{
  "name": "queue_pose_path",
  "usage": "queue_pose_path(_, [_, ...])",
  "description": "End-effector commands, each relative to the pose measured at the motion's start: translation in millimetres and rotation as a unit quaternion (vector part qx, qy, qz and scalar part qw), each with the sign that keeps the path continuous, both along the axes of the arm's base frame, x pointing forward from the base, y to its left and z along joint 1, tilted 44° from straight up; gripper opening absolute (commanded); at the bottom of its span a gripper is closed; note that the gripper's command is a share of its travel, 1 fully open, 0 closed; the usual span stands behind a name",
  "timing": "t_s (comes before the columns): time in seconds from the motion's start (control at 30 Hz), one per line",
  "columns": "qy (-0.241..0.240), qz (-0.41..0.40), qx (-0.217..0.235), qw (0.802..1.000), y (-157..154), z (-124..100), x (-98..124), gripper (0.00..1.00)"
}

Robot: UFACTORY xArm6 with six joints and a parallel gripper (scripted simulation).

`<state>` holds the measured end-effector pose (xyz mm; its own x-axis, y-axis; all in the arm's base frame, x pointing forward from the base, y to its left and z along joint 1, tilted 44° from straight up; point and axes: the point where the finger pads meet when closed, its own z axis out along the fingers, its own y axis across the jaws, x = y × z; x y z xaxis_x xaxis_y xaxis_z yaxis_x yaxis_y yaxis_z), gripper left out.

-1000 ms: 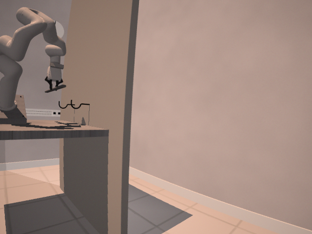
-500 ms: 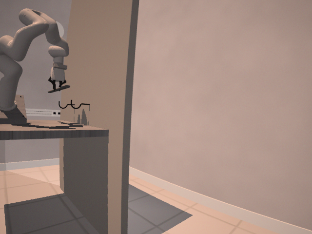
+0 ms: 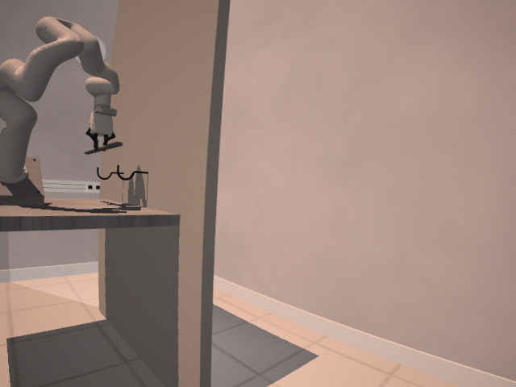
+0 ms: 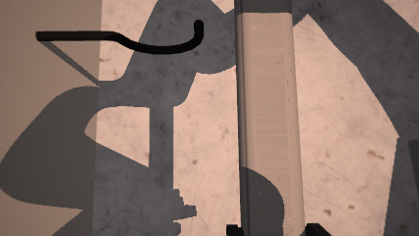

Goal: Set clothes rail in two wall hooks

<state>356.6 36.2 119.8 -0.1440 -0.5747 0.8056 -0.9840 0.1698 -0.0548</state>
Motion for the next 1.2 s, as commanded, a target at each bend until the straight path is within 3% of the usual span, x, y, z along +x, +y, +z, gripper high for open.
queue_pose_path(0.0, [-0.001,0.001,0.001,1.000,-1,1,11,0.00])
queue_pose_path(1.17, [-0.002,0.001,0.001,1.000,-11,5,69,0.00])
